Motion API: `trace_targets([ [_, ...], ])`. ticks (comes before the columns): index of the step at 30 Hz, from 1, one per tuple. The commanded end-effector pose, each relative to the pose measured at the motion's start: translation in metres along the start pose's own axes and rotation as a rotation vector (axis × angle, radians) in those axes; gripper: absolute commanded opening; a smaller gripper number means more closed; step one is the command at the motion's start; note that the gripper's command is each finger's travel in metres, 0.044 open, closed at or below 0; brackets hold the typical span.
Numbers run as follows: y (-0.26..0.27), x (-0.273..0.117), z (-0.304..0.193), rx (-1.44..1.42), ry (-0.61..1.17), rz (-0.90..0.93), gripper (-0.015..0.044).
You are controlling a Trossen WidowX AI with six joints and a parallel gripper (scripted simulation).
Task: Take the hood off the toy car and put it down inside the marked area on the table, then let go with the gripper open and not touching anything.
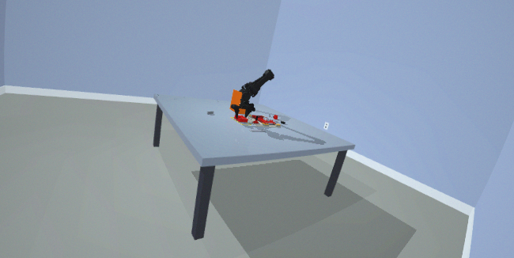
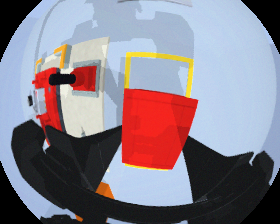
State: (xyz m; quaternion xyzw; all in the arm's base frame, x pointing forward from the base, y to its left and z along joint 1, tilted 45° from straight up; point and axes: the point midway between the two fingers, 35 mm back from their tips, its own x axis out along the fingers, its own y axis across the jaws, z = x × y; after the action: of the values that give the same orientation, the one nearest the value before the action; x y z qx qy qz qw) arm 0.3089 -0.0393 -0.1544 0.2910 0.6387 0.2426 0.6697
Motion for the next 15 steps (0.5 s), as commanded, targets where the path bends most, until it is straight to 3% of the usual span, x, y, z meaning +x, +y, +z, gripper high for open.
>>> trace_targets([
  [1, 0.0004, 0.0019, 0.0002, 0.003, -0.002, 0.003, 0.0],
  [10, 0.0005, 0.0064, 0.0001, 0.003, -0.002, 0.003, 0.0],
  [15, 0.0001, 0.005, -0.0001, 0.0, 0.0, 0.0, 0.0131],
])
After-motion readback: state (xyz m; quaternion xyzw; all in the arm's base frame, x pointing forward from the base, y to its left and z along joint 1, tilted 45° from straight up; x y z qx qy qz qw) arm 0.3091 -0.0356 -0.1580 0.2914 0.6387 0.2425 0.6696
